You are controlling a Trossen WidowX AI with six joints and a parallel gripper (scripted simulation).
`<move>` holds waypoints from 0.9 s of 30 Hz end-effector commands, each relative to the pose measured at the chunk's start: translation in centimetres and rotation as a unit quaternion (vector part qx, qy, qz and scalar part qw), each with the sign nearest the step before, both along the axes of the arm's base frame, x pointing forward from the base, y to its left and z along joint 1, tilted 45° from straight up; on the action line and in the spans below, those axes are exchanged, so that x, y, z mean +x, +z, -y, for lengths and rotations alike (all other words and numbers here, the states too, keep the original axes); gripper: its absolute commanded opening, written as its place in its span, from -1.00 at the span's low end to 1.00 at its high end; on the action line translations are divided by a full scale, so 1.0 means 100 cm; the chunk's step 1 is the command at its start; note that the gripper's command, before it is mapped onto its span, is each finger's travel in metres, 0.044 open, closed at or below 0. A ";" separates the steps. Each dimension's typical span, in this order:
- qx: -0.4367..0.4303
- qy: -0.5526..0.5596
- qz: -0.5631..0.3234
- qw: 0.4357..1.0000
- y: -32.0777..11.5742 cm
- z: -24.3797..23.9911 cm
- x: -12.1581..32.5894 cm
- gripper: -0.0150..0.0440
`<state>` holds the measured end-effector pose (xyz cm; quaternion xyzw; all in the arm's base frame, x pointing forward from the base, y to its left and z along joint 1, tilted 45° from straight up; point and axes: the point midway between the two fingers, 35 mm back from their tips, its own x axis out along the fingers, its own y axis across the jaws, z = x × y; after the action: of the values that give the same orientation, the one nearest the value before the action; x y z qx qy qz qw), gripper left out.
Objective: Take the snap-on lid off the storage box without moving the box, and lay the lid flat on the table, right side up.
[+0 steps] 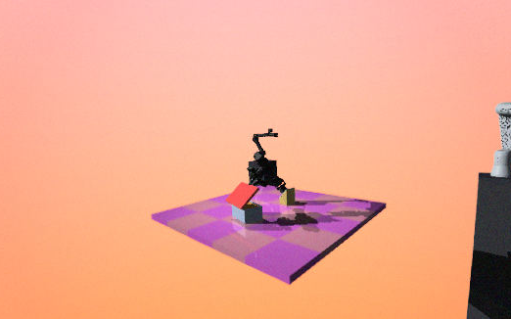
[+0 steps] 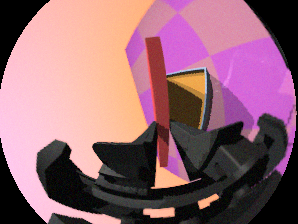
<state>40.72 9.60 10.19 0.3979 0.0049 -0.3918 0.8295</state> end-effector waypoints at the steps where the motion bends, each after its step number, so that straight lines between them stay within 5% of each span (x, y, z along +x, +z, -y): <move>1: 0.002 -0.001 0.005 1.000 0.007 -0.005 0.001 -0.49; 27: 0.001 -0.001 0.004 1.000 0.030 0.010 -0.012 -0.49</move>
<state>39.76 9.01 12.53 0.3976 0.0018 -0.3932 0.8290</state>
